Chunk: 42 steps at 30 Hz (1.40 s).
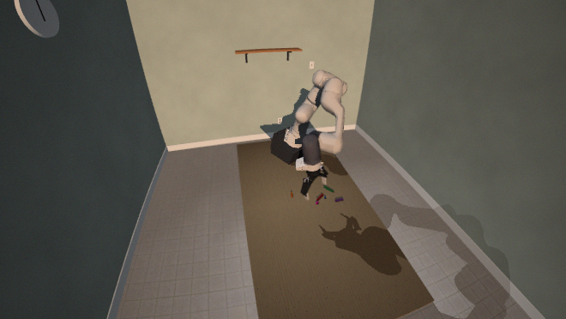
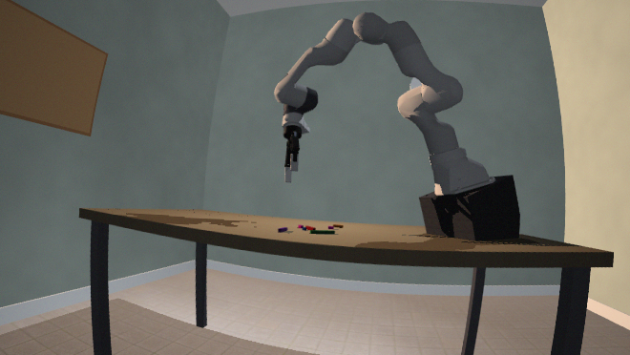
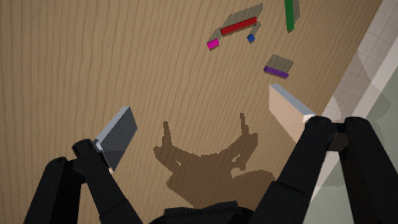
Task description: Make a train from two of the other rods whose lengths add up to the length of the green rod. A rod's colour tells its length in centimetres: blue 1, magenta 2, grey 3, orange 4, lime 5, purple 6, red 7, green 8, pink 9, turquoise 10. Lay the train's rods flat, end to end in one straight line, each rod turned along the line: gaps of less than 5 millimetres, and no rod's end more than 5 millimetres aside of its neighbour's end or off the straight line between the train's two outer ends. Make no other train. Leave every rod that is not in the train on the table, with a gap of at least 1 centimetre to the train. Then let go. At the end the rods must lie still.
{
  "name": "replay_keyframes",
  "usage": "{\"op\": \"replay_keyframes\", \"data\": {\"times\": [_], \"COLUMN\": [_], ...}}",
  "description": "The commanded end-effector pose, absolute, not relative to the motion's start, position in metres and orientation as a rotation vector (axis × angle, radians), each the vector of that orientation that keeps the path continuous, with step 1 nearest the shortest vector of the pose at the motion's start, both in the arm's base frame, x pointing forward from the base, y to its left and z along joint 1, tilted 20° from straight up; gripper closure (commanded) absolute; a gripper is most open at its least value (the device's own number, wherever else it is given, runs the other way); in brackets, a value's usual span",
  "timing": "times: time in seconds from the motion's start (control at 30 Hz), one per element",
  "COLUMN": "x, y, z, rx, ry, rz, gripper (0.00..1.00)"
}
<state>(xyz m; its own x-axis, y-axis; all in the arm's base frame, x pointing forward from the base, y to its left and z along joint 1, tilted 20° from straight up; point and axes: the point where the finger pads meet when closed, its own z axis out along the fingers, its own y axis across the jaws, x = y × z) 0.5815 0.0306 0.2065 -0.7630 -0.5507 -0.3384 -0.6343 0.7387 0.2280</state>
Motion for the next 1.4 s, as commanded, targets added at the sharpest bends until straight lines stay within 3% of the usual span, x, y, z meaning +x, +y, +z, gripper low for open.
{"op": "replay_keyframes", "data": {"times": [0.0,1.37], "x": [0.585,0.553], "y": [0.028,-0.013], "z": [0.200,0.114], "rx": [-0.700,0.528], "ry": [2.761,2.850], "rz": [0.494,0.612], "gripper": [0.00,0.00]}}
